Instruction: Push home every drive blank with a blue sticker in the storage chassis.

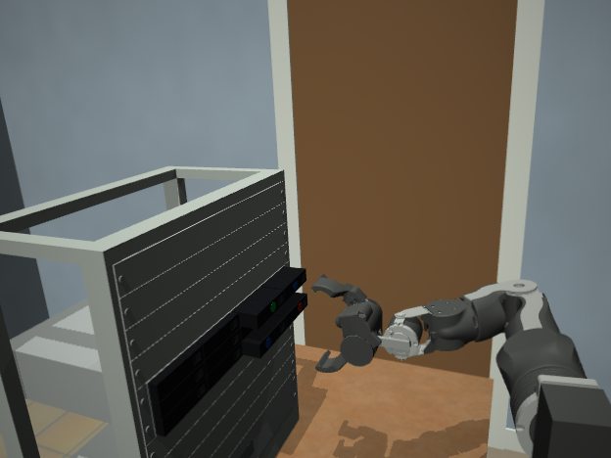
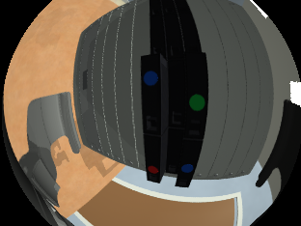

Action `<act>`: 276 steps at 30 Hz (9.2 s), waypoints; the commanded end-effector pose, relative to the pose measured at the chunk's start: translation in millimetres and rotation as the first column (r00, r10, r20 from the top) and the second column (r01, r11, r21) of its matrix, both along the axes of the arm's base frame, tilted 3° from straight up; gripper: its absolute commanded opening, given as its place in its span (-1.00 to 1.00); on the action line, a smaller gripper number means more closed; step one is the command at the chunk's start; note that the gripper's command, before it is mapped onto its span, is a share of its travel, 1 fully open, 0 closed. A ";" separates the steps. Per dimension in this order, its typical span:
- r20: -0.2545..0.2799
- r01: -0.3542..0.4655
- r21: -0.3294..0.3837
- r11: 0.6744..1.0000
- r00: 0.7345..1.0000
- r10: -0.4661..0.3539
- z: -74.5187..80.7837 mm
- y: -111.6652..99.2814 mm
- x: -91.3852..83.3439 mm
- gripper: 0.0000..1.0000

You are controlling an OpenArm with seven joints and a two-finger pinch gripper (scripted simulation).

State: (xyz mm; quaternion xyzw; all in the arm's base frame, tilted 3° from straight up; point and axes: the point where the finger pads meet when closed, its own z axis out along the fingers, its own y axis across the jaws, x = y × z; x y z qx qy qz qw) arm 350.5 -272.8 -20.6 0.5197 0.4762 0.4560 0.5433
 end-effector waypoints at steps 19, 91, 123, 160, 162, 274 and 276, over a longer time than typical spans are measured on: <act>0.000 0.014 -0.009 1.000 1.000 -0.014 7.0 6.7 38.2 1.00; 0.001 0.012 -0.010 1.000 1.000 -0.012 7.9 8.3 42.0 1.00; 0.000 0.013 -0.008 1.000 1.000 -0.013 21.0 -105.8 22.9 1.00; 0.001 0.011 -0.009 1.000 1.000 -0.011 21.6 -105.4 22.8 1.00; 0.001 0.011 -0.009 1.000 1.000 -0.011 21.6 -105.4 22.8 1.00; -0.001 0.015 -0.009 1.000 1.000 -0.015 -31.2 10.8 18.8 -1.00; -0.001 0.015 -0.009 1.000 1.000 -0.015 -31.1 9.6 27.0 -1.00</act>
